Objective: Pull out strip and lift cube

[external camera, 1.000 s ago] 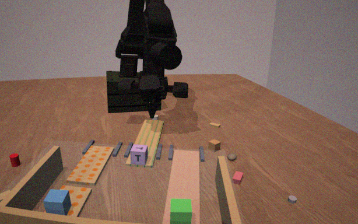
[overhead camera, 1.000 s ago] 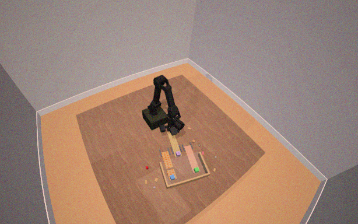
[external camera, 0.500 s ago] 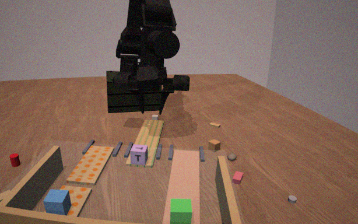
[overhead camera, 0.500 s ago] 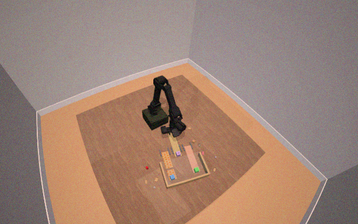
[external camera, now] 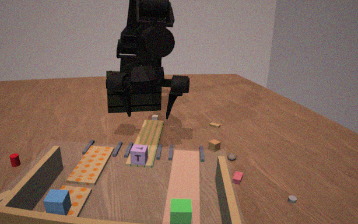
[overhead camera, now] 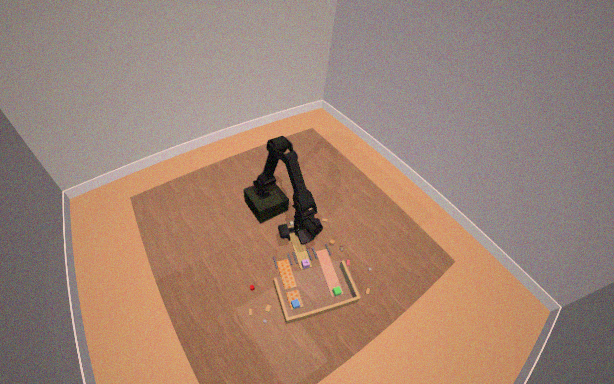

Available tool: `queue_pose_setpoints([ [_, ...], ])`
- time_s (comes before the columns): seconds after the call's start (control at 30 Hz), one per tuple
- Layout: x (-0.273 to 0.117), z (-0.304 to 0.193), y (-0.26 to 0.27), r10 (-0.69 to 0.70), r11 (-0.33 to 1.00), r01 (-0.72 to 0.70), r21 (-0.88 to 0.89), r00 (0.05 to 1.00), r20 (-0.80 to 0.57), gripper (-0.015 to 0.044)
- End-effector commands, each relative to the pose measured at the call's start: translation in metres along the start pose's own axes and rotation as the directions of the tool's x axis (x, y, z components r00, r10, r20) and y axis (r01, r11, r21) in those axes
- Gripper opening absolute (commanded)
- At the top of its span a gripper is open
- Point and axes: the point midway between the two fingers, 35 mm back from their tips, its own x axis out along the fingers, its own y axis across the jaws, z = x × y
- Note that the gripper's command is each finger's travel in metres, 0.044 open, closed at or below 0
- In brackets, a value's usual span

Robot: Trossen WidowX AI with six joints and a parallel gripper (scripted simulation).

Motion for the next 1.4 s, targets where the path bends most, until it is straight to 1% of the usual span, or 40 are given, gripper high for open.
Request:
queue_pose_setpoints([
  [0.0, -0.001, 0.016, 0.0, 0.0, 1.0, 0.0, -0.002, 1.0, -0.005, 0.044],
  [0.97, -0.01, 0.117, 0.002, 0.0, 1.0, 0.0, -0.002, 1.0, 0.002, 0.044],
  [1.2, -0.002, 0.118, 0.002, 0.0, 1.0, 0.0, -0.002, 1.0, 0.002, 0.0256],
  [1.37, 0.007, 0.118, 0.002, 0.0, 1.0, 0.0, -0.002, 1.0, 0.002, 0.025],
])
